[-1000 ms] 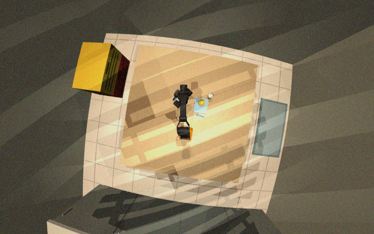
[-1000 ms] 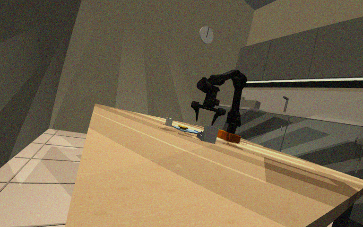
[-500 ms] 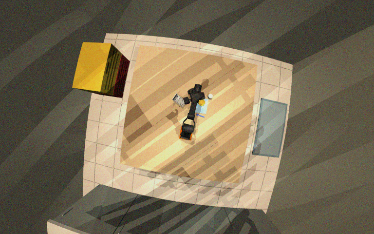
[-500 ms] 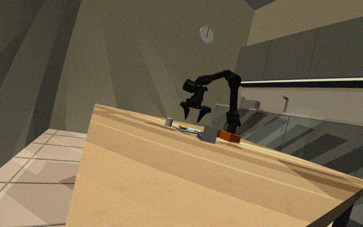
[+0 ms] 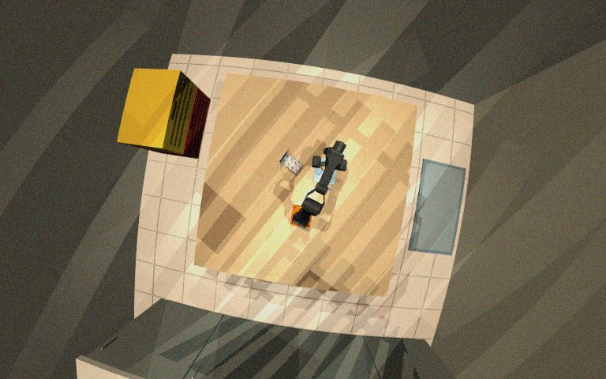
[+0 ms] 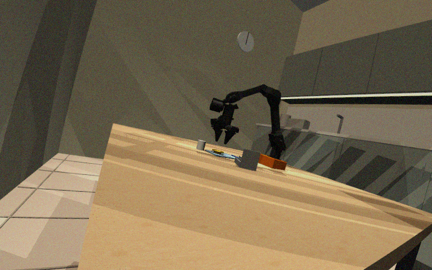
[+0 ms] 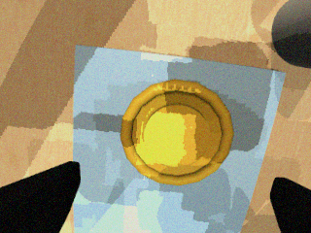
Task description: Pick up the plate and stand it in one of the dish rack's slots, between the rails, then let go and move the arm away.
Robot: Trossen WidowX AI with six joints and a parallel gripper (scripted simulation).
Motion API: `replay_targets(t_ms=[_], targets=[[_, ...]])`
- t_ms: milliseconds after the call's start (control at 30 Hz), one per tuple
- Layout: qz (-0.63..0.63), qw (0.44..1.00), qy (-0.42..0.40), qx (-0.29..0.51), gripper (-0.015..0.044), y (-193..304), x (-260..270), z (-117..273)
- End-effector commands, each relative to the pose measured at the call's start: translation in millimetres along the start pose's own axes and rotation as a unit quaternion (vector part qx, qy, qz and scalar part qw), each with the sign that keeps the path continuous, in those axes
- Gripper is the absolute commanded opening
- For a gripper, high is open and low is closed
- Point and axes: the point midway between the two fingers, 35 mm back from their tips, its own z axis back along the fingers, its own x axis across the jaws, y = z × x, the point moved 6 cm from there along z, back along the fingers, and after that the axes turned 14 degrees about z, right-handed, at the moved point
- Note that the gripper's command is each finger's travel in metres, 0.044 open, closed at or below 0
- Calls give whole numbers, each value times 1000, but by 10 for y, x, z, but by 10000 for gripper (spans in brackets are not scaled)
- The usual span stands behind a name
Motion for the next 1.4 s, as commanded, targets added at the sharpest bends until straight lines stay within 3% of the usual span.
replay_targets(t_ms=[0,1267,1367], targets=[[-7,1000,3,2,400,-3,-19,-5],[-7,1000,3,2,400,-12,-10,-583],[-7,1000,3,2,380,-12,-10,-583]])
